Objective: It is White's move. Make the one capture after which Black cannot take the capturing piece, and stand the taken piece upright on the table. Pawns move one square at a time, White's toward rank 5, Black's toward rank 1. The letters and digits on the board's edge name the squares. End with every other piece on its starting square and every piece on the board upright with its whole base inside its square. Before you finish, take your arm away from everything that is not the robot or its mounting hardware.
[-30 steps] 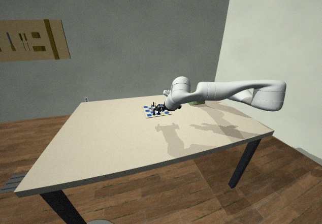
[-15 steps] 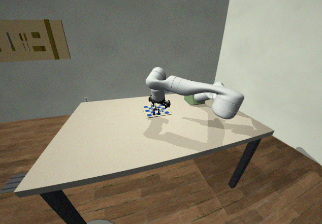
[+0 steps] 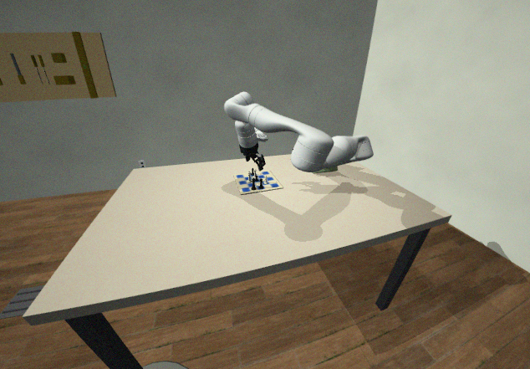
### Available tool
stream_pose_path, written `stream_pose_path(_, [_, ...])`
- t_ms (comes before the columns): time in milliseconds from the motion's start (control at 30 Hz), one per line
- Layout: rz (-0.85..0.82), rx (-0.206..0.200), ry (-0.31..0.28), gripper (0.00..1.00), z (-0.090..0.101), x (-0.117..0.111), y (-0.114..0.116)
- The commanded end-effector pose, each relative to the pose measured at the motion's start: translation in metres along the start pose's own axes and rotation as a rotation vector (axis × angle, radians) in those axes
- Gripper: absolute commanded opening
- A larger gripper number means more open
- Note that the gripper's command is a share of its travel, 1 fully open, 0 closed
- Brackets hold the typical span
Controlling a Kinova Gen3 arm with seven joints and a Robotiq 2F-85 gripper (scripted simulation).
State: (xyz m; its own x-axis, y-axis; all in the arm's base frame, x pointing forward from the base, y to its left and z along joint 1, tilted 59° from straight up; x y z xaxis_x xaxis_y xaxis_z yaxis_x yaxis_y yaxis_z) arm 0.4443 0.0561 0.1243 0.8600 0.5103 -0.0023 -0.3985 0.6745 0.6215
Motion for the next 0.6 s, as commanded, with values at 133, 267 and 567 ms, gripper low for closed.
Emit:
stream_pose_path(133, [-0.239,0.139,-0.069,1.00,-0.015,-0.027,-0.076])
stream_pose_path(267, [-0.316,0.199,-0.106,1.00,-0.021,-0.035,-0.097])
stream_pose_path(567, [-0.492,0.349,-0.205,1.00,-0.035,-0.059,-0.144])
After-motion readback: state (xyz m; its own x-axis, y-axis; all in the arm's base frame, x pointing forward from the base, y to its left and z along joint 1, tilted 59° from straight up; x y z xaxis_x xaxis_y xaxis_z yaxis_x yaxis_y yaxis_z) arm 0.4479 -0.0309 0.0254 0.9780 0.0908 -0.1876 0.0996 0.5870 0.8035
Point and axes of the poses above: the point where the finger pads meet when closed, its own z axis back along the fingers, its own y axis across the jaws, x = y × z, the point moved 3 cm from there along z, back along the fingers, and after that the axes turned 14 degrees about -z, right-handed, at the moved point
